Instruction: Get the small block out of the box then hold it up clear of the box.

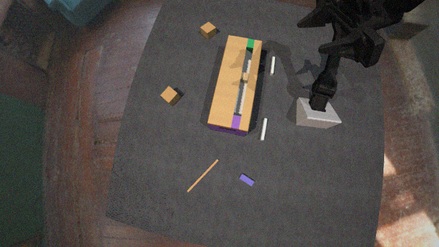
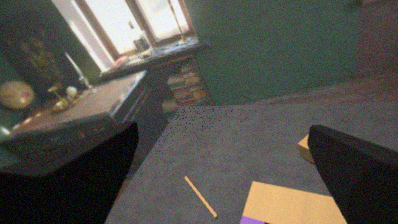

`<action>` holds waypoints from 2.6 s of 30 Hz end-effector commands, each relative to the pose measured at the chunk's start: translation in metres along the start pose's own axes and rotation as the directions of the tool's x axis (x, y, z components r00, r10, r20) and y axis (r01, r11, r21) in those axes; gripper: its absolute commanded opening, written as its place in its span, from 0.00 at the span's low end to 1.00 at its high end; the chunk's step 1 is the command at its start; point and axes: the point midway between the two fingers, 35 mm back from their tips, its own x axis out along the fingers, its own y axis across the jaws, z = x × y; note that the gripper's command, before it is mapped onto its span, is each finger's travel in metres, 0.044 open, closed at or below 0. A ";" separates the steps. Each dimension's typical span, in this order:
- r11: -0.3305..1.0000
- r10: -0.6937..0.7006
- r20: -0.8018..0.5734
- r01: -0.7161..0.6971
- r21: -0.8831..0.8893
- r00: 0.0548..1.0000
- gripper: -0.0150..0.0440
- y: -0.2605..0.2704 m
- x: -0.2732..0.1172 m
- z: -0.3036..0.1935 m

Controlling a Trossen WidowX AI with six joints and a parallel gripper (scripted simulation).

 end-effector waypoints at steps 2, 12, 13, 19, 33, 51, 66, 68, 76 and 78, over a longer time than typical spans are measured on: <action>0.945 -0.153 -0.213 0.206 0.253 0.965 0.93 -0.021 0.062 -0.051; 0.709 -0.316 -0.449 0.522 0.474 0.836 0.93 -0.061 0.112 -0.112; 0.674 -0.330 -0.472 0.554 0.489 0.818 0.93 -0.066 0.116 -0.119; 0.426 -0.409 -0.603 0.728 0.538 0.685 0.93 -0.095 0.134 -0.159; -0.304 -0.499 -0.830 0.847 0.436 0.248 0.93 -0.163 0.137 -0.252; -0.355 -0.500 -0.840 0.834 0.421 0.212 0.93 -0.169 0.136 -0.260; -0.364 -0.503 -0.842 0.835 0.412 0.196 0.93 -0.178 0.145 -0.280; -0.365 -0.503 -0.842 0.835 0.411 0.194 0.93 -0.180 0.146 -0.282; -0.370 -0.505 -0.843 0.836 0.405 0.185 0.93 -0.185 0.150 -0.294; -0.371 -0.505 -0.843 0.836 0.404 0.183 0.93 -0.186 0.151 -0.296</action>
